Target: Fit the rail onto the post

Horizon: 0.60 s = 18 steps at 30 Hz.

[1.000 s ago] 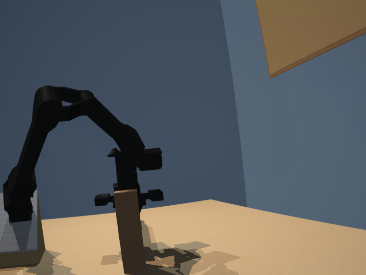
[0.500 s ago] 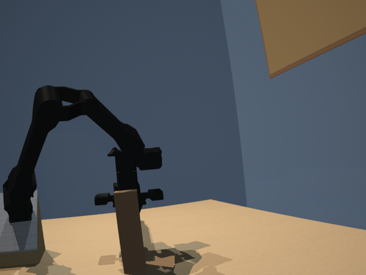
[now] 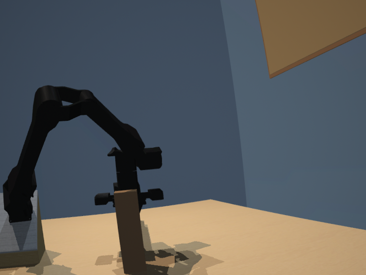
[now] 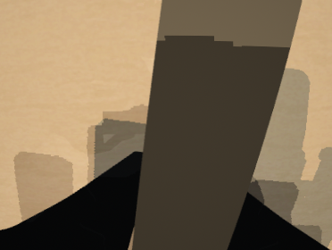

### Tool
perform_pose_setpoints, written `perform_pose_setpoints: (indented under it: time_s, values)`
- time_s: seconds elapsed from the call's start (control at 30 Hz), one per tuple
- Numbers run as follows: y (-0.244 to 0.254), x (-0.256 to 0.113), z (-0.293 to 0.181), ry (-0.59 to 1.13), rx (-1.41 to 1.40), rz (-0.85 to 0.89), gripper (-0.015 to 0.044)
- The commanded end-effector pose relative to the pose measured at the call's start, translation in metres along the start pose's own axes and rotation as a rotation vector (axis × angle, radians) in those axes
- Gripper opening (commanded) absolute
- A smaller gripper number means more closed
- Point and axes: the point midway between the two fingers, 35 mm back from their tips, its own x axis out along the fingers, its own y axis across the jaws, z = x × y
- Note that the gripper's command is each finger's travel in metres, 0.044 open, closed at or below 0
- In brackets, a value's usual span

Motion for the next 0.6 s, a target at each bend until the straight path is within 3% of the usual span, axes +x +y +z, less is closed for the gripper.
perform_pose_setpoints:
  time_s: [0.0, 0.57]
  values:
    - [-0.0011, -0.0014, 0.0023, -0.007, -0.002, -0.007, 0.0]
    - [-0.0011, -0.0009, -0.0003, -0.006, -0.002, -0.007, 0.0]
